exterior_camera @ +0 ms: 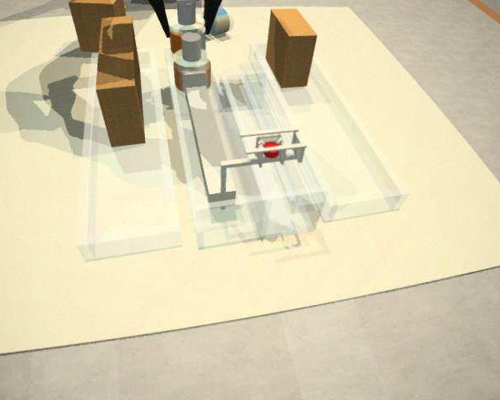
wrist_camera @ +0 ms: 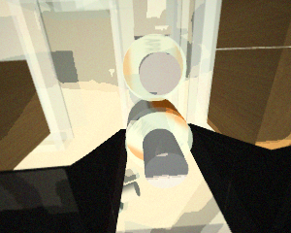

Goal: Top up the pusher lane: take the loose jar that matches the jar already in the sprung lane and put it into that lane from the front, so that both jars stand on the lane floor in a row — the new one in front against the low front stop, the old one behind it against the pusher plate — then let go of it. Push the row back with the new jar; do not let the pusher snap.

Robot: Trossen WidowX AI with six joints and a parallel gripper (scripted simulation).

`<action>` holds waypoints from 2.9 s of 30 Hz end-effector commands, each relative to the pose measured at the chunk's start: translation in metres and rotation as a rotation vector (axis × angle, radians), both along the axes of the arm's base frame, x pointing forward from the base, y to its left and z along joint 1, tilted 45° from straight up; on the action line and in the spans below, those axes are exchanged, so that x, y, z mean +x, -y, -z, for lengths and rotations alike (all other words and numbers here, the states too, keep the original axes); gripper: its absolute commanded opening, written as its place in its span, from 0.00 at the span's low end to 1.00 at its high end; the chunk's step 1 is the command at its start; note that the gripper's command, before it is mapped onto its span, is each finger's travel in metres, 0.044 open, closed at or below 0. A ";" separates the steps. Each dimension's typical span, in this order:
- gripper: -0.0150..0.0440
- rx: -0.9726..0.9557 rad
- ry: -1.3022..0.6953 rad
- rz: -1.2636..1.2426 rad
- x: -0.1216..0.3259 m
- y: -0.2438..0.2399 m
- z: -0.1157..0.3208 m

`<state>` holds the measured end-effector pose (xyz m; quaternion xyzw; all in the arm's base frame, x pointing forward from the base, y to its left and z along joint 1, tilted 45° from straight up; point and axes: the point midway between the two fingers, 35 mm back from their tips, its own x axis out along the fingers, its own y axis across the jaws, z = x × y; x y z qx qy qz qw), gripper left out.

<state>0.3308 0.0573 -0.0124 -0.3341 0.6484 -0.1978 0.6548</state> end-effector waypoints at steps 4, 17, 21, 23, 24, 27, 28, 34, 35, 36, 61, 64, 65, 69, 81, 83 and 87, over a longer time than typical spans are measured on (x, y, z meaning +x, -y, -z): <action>0.25 -0.002 0.026 -0.006 0.007 0.000 -0.001; 0.25 -0.002 0.027 -0.007 0.008 0.003 0.002; 0.25 -0.002 0.027 -0.007 0.008 0.004 0.003; 0.25 -0.002 0.027 -0.007 0.008 0.004 0.003; 0.25 -0.002 0.027 -0.007 0.008 0.004 0.003; 0.25 -0.002 0.027 -0.007 0.008 0.005 0.004; 0.25 -0.002 0.027 -0.007 0.008 0.005 0.004; 0.25 -0.002 0.027 -0.007 0.008 0.007 0.006; 0.25 -0.002 0.027 -0.007 0.008 0.007 0.006; 0.25 -0.002 0.027 -0.007 0.008 0.007 0.006; 0.25 -0.003 0.027 -0.007 0.008 0.013 0.012; 0.25 -0.003 0.027 -0.007 0.007 0.014 0.012; 0.25 -0.003 0.027 -0.007 0.007 0.014 0.012; 0.25 -0.003 0.027 -0.007 0.007 0.015 0.013; 0.25 -0.003 0.027 -0.006 0.007 0.017 0.016; 0.25 -0.003 0.027 -0.006 0.007 0.017 0.017; 0.25 -0.003 0.027 -0.006 0.006 0.017 0.017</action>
